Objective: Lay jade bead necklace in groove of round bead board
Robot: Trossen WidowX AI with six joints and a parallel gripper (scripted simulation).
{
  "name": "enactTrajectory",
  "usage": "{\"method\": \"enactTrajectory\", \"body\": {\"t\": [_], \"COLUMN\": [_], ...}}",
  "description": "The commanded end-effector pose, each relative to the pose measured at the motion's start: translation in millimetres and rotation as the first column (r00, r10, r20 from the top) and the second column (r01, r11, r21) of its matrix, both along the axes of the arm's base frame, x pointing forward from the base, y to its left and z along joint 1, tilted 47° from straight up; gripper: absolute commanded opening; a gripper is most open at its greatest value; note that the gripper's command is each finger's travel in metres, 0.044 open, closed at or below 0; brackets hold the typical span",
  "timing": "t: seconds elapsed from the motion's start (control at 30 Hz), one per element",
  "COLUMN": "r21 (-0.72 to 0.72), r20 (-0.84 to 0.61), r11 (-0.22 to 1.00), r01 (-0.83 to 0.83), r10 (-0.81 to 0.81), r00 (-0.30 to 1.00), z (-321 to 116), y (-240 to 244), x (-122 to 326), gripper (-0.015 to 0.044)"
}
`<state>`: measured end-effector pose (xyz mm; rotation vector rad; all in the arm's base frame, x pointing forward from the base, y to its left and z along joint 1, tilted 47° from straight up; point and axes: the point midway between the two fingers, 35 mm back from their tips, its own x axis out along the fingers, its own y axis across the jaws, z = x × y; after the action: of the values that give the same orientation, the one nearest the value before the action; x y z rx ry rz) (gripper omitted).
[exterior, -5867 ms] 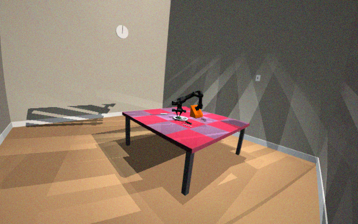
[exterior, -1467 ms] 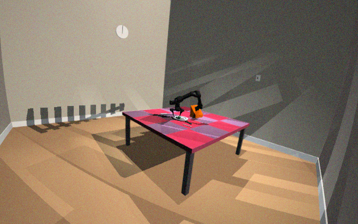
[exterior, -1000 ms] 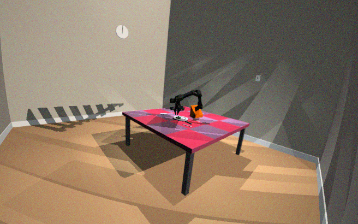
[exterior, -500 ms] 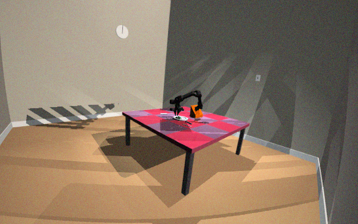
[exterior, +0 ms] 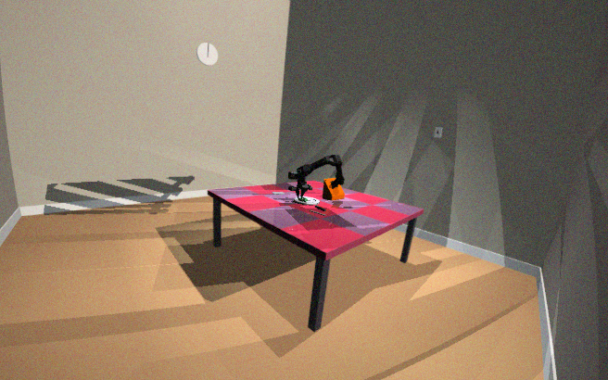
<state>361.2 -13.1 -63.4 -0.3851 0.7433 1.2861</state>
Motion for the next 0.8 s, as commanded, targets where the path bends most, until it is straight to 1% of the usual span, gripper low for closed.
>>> {"method": "enactTrajectory", "body": {"t": [0.0, 0.03, 0.77], "r21": [0.0, 0.0, 0.0], "r20": [0.001, 0.001, 0.001], "r11": [1.0, 1.0, 1.0], "r01": [0.001, 0.001, 0.001], "r10": [-0.001, -0.001, -0.001], "r00": [1.0, 1.0, 1.0], "z": [0.3, 0.3, 0.3], "y": [-0.5, -0.5, -0.5], "x": [0.3, 0.3, 0.3], "gripper": [0.0015, 0.0, 0.0]}}
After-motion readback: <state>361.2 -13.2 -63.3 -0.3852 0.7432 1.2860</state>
